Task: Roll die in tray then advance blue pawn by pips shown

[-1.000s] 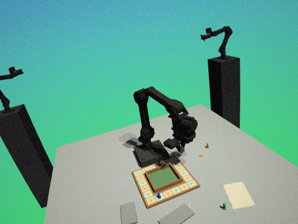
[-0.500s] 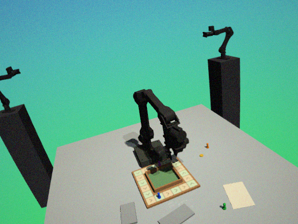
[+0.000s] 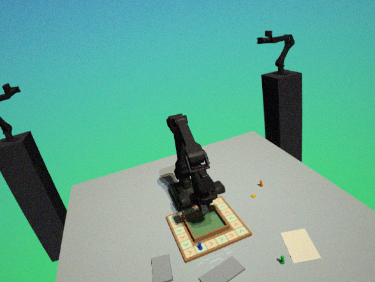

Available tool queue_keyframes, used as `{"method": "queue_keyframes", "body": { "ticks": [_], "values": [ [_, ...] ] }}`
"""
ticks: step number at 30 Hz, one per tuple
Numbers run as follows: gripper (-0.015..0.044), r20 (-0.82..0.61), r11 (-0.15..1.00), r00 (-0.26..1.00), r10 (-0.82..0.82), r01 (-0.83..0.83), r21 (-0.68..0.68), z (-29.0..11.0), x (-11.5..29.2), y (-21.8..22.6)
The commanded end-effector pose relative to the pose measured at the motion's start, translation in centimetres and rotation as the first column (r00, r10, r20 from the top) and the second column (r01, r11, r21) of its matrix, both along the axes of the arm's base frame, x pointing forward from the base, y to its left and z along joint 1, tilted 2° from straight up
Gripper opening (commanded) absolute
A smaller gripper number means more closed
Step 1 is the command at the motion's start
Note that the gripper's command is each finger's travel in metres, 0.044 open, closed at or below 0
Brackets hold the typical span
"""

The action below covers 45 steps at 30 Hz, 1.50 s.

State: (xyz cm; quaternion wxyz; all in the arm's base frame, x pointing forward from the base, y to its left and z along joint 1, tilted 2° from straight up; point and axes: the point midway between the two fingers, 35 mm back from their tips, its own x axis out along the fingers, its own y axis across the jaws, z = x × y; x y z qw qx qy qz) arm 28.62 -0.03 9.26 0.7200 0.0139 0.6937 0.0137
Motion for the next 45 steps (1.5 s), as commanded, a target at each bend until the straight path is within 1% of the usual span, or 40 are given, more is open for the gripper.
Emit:
{"method": "queue_keyframes", "body": {
  "ticks": [1, 3, 7, 13, 19, 26, 31, 37, 45],
  "values": [
    [0.0000, 0.002, 1.000, 1.000, -0.011, 0.011, 0.001, -0.3, 0.0, -0.6],
    [0.0000, 0.046, 1.000, 0.999, -0.013, 0.013, -0.001, -0.4, 0.1, -0.6],
    [0.0000, 0.181, 1.000, 0.983, -0.018, 0.019, -0.004, -0.7, 0.3, -0.5],
    [0.0000, 0.376, 1.000, 0.926, -0.026, 0.029, -0.002, -1.0, 0.7, -0.5],
    [0.0000, 0.556, 0.999, 0.831, -0.032, 0.036, 0.004, -1.1, 0.8, -0.5],
    [0.0000, 0.732, 0.999, 0.681, -0.038, 0.041, 0.014, -1.2, 0.9, -0.5],
    [0.0000, 0.746, 0.999, 0.664, -0.038, 0.041, 0.014, -0.9, 0.6, -0.6],
    [0.0000, 0.745, 0.999, 0.666, -0.038, 0.041, 0.014, 1.3, -2.3, -0.7],
    [0.0000, 0.746, 0.999, 0.665, -0.042, 0.045, 0.015, 1.2, -2.3, -0.7]
  ]
}}
